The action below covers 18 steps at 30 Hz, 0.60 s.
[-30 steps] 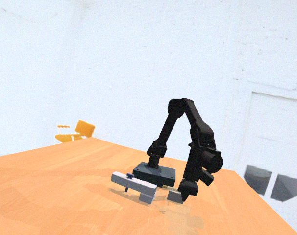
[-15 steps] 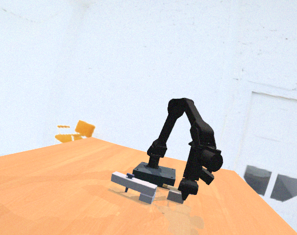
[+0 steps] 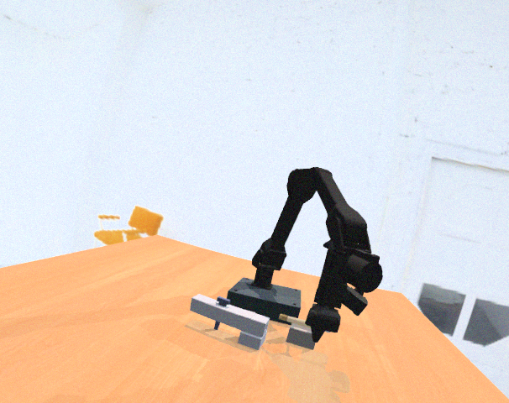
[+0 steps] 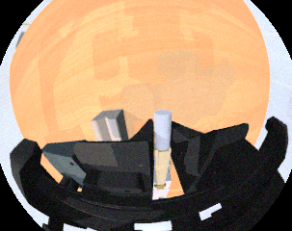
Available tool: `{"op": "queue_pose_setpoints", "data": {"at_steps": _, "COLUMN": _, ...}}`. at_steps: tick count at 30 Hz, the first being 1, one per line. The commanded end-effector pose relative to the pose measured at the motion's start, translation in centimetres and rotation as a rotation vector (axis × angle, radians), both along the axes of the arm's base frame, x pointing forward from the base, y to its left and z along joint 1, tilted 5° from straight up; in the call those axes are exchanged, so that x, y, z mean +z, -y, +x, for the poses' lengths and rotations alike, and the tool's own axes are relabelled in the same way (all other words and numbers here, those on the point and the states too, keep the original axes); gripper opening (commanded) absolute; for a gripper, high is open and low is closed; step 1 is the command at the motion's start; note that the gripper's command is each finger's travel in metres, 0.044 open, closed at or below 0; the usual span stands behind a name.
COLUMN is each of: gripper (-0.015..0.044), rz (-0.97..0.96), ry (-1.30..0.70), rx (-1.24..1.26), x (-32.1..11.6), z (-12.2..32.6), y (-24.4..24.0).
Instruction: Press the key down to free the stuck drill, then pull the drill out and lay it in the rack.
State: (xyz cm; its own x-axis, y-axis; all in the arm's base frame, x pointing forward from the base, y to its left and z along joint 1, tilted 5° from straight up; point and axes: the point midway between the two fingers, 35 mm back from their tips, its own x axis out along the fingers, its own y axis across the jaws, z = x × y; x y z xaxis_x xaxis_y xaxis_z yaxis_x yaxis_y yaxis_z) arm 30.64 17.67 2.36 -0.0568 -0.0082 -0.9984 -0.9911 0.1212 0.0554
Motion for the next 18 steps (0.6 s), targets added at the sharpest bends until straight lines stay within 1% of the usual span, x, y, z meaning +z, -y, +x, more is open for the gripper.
{"op": "queue_pose_setpoints", "data": {"at_steps": 1, "gripper": 0.0, "rz": 0.003, "ry": 0.005, "rx": 0.004, "x": 0.29, "z": 0.15, "y": -0.08}}
{"op": "queue_pose_setpoints", "data": {"at_steps": 18, "gripper": 0.0, "rz": 0.003, "ry": 0.005, "rx": 0.004, "x": 0.62, "z": 0.23, "y": -0.12}}
